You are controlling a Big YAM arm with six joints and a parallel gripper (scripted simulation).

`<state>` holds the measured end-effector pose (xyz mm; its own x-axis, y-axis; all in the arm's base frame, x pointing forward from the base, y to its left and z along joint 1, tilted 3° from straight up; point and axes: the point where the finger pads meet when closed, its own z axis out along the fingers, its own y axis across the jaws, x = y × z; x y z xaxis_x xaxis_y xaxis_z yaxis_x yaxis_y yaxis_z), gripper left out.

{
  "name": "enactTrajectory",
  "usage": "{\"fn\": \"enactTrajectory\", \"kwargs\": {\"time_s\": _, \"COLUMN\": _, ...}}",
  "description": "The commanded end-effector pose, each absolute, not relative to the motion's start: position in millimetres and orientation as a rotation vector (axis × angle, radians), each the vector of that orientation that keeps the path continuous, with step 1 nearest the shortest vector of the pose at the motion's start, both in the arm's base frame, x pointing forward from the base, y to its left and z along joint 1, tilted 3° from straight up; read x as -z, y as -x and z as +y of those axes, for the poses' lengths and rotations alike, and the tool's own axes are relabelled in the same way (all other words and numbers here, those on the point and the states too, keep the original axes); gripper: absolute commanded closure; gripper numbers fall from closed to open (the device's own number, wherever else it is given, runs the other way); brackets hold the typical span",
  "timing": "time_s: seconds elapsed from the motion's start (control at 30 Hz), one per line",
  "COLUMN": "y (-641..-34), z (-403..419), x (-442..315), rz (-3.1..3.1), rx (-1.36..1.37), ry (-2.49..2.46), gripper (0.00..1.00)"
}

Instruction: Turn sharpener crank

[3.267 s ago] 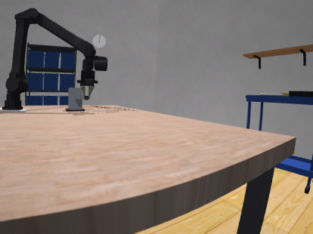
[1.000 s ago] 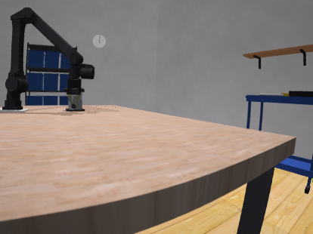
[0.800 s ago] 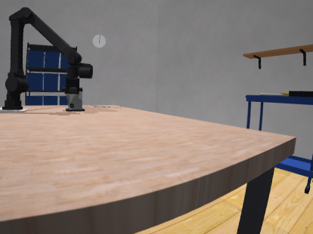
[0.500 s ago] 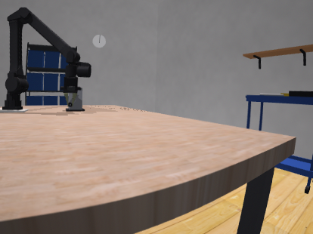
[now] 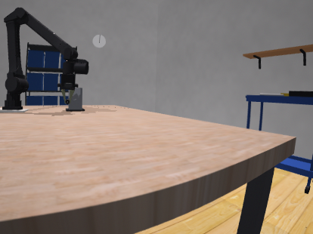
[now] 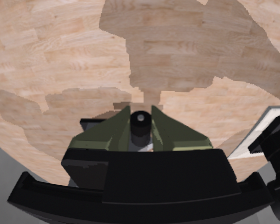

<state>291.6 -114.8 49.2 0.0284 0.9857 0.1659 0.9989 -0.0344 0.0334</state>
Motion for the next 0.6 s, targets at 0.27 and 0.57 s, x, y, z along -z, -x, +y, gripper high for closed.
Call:
{"fn": "enactTrajectory", "kwargs": {"time_s": 0.27, "y": -302.4, "z": -125.3, "x": -85.5, "rz": -2.162, "rx": 0.258, "ry": 2.210, "gripper": 0.85}}
{"fn": "enactTrajectory", "kwargs": {"time_s": 0.57, "y": -300.3, "z": -125.0, "x": -96.4, "rz": -2.162, "rx": 0.259, "ry": 2.211, "gripper": 0.85}}
